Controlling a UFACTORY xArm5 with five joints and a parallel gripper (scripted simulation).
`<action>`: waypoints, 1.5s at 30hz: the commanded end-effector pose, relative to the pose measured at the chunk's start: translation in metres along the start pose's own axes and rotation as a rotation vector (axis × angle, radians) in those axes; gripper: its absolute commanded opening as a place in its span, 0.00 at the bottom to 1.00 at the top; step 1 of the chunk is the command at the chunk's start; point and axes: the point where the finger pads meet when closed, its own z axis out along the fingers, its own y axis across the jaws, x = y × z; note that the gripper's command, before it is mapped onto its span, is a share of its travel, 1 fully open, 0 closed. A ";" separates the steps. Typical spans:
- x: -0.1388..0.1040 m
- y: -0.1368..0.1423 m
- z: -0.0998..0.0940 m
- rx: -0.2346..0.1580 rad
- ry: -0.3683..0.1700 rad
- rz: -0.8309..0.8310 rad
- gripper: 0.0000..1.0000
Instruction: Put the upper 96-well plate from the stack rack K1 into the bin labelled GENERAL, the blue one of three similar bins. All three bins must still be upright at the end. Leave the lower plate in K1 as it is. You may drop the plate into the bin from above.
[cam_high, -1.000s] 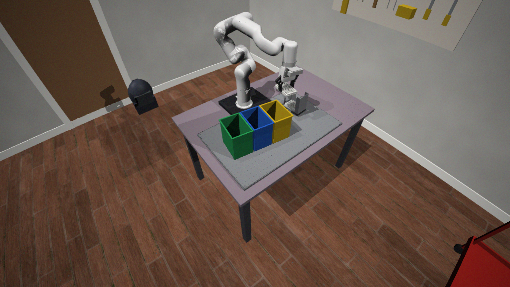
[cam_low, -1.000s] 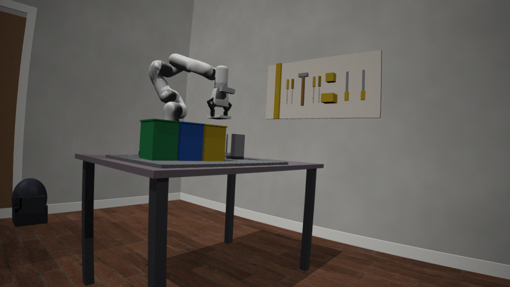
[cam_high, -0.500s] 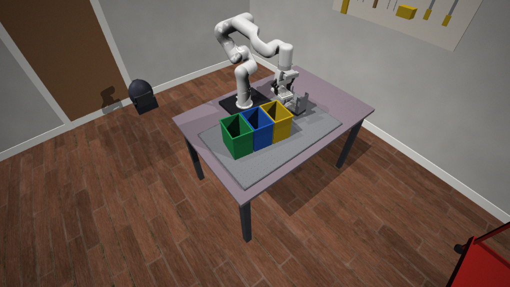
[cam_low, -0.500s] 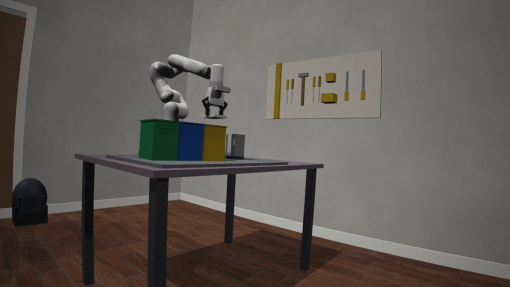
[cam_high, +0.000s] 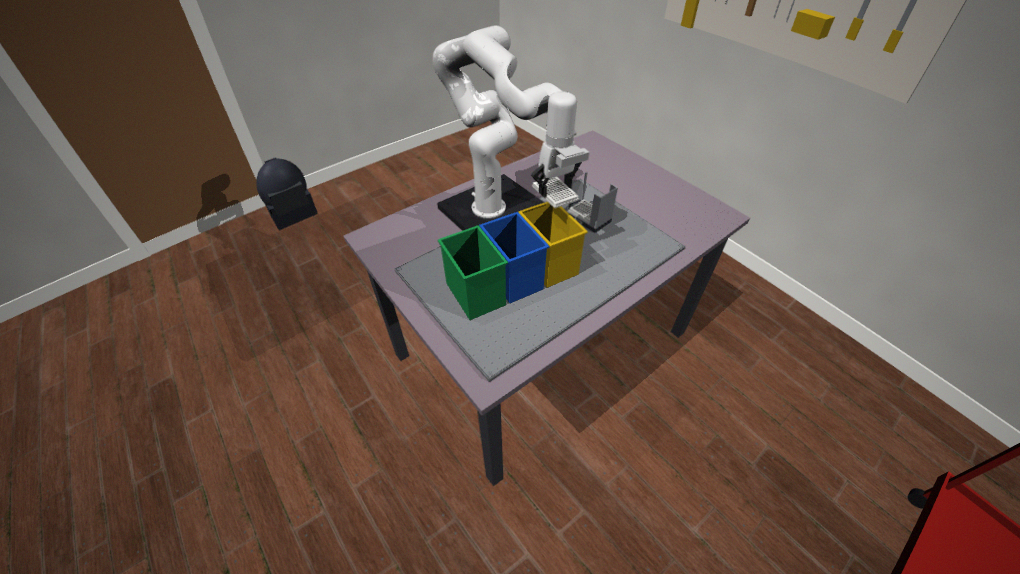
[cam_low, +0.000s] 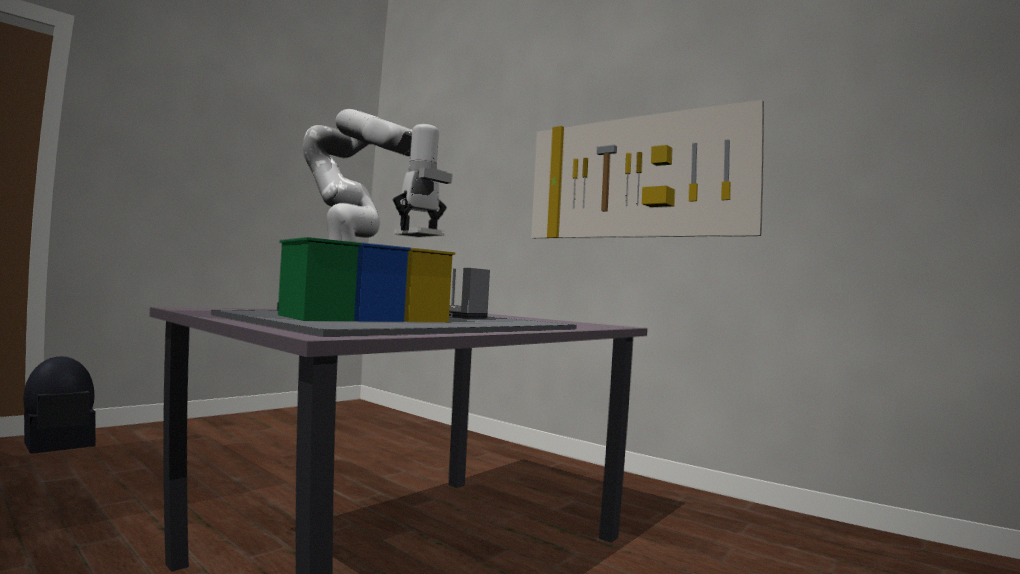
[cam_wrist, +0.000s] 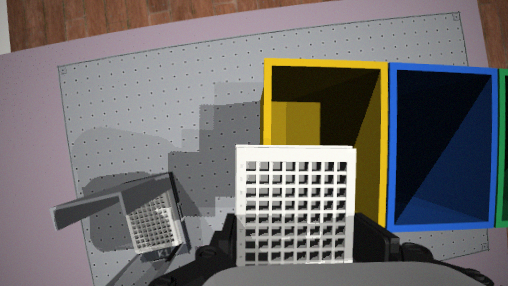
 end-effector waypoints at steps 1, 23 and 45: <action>0.008 0.019 0.000 0.001 0.003 -0.001 0.00; 0.029 0.082 0.003 0.000 0.003 -0.001 0.00; 0.048 0.139 0.005 0.000 0.003 -0.001 0.00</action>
